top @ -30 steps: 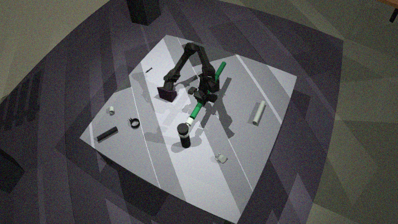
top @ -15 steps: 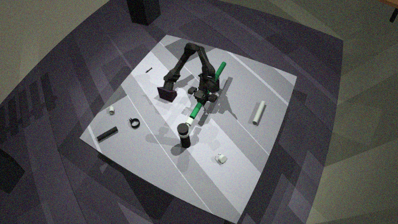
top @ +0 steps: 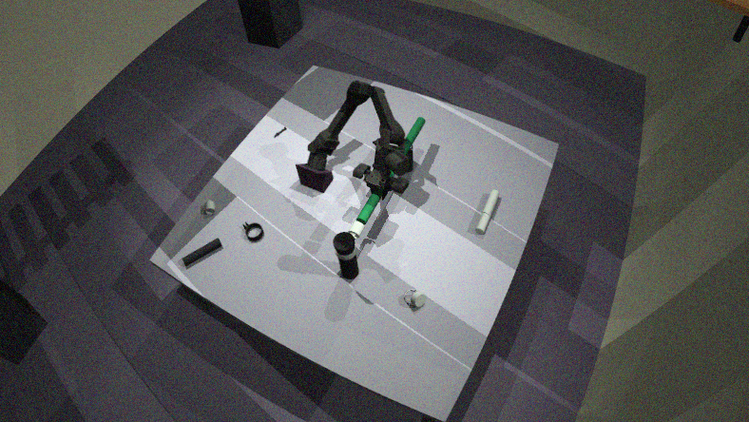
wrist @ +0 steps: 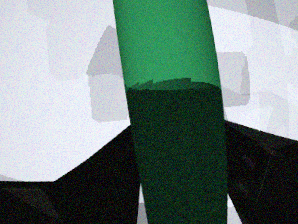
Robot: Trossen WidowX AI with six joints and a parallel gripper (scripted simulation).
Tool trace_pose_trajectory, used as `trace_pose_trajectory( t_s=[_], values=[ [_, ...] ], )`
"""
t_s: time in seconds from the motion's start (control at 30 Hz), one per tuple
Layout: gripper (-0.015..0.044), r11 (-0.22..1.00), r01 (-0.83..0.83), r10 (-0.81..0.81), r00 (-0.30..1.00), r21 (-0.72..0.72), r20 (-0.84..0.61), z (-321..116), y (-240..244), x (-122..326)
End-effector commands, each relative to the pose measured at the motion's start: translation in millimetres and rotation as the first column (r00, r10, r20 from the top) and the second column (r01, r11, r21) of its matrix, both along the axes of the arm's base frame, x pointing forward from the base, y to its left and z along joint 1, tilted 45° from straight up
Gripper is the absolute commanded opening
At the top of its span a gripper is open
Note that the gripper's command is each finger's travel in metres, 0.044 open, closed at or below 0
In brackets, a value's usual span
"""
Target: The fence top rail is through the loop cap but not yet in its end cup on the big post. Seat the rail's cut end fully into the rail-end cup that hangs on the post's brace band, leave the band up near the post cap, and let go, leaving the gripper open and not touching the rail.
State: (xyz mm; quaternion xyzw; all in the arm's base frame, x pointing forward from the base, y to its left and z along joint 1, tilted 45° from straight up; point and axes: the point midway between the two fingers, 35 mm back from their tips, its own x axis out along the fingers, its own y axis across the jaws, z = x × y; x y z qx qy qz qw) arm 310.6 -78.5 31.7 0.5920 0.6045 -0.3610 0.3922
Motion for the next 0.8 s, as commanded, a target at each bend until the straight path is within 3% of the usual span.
trace_pose_trajectory(
  t_s=[0.0,0.77],
  values=[
    [0.0,1.0,0.004,-0.004,1.0,-0.008,0.002,-4.6,-8.4,1.0],
    [0.0,1.0,0.001,-0.001,1.0,-0.003,-0.001,-13.4,-14.8,1.0]
  ],
)
